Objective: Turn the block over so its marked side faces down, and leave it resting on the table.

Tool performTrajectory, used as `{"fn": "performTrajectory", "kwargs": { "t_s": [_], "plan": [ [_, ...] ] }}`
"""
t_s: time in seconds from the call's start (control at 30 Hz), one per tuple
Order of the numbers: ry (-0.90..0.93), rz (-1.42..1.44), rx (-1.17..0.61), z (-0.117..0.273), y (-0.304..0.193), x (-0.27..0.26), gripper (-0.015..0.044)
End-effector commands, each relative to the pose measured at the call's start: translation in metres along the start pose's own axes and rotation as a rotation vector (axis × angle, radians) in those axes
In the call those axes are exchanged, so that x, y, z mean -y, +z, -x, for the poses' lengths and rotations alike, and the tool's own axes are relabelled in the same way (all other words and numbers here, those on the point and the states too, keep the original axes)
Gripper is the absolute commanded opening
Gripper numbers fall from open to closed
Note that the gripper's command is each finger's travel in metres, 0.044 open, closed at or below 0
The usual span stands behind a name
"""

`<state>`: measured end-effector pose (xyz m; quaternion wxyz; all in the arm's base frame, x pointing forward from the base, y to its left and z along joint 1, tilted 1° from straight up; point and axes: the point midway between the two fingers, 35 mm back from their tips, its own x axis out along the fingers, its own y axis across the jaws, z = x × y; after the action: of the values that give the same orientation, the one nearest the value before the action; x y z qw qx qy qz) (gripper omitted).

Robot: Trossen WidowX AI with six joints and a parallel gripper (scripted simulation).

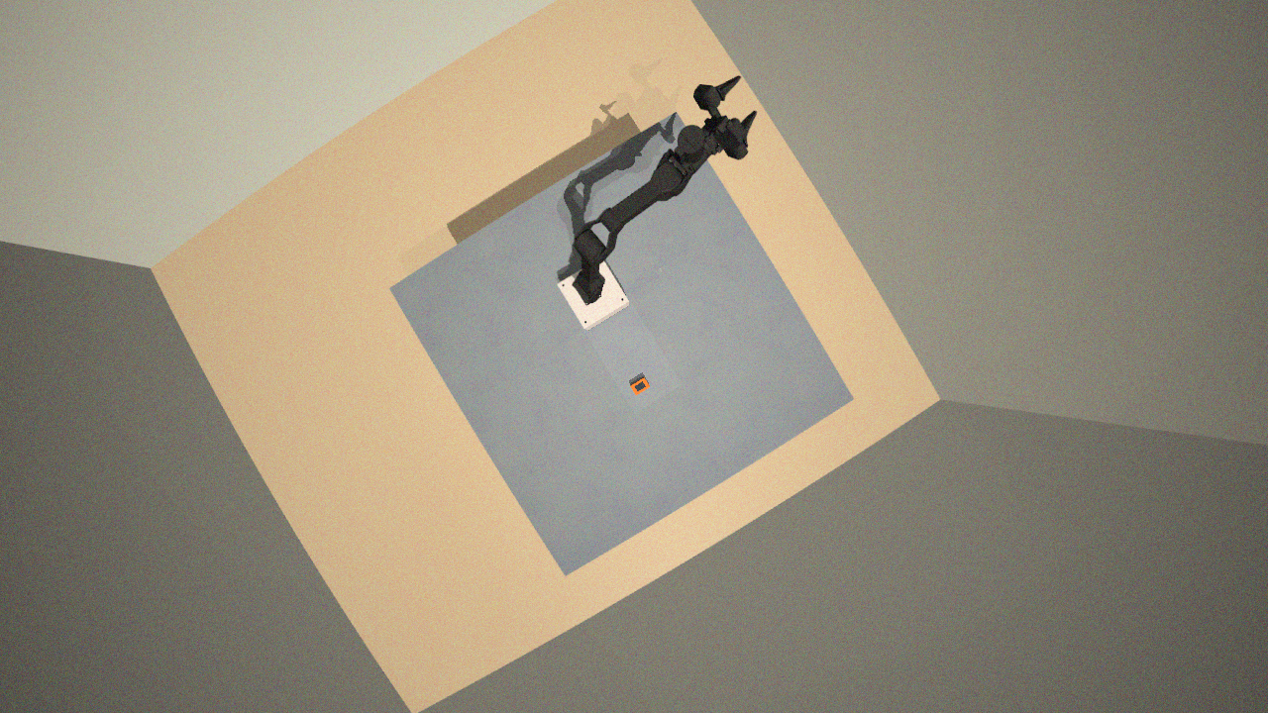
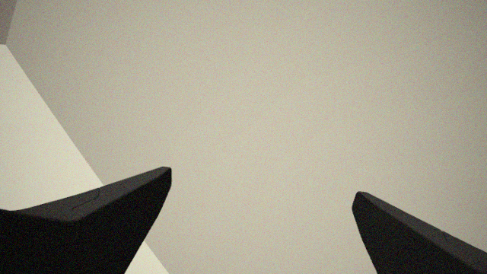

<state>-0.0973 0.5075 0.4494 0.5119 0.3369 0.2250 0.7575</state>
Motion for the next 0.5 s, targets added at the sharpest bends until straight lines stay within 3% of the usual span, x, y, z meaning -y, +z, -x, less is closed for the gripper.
{"fn": "performTrajectory", "kwargs": {
  "t_s": [0.0, 0.27, 0.47],
  "plan": [
    [-0.154, 0.079, -0.001, 0.007, 0.022, 0.061, 0.044],
    [-0.431, 0.204, -0.03, 0.043, 0.063, 0.163, 0.044],
    [-0.682, 0.271, -0.045, 0.098, 0.102, 0.247, 0.044]
  ]
}}
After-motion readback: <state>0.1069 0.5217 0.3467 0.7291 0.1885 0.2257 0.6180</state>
